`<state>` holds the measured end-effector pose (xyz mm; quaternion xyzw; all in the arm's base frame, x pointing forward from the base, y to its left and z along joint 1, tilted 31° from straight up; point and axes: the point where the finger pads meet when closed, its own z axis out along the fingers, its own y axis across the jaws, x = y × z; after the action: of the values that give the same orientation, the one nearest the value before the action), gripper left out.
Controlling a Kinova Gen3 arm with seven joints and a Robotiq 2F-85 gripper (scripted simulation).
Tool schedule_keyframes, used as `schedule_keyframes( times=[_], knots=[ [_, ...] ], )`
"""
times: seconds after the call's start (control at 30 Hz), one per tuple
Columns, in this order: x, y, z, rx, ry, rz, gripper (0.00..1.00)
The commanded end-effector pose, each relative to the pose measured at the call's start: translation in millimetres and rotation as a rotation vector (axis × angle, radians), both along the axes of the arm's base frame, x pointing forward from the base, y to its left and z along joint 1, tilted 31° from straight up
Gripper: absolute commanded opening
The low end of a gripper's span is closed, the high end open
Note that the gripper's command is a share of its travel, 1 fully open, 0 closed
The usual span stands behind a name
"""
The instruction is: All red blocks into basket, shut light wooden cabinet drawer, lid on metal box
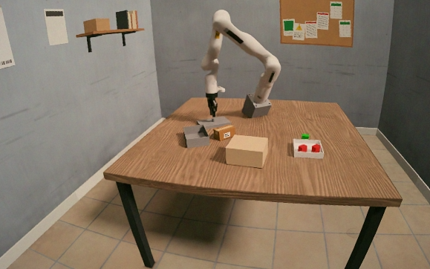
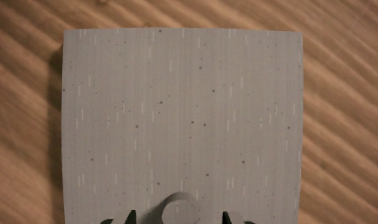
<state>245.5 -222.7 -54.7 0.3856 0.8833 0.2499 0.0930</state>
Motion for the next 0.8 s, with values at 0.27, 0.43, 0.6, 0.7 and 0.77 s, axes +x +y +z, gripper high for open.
schedule_keyframes(
  times=[0.27,0.43,0.6,0.7,0.77],
  knots=[
    [-1.0,2.4,-3.1,0.000,0.003,0.001,0.48],
    [-1.1,2.6,-3.1,0.000,0.003,0.001,0.48],
    [-1.5,3.8,-2.5,0.000,0.003,0.001,0.48],
    [-1.6,4.0,-2.3,0.000,0.003,0.001,0.48],
    [-1.3,3.4,-2.3,-0.001,0.003,0.001,0.48]
  ],
)
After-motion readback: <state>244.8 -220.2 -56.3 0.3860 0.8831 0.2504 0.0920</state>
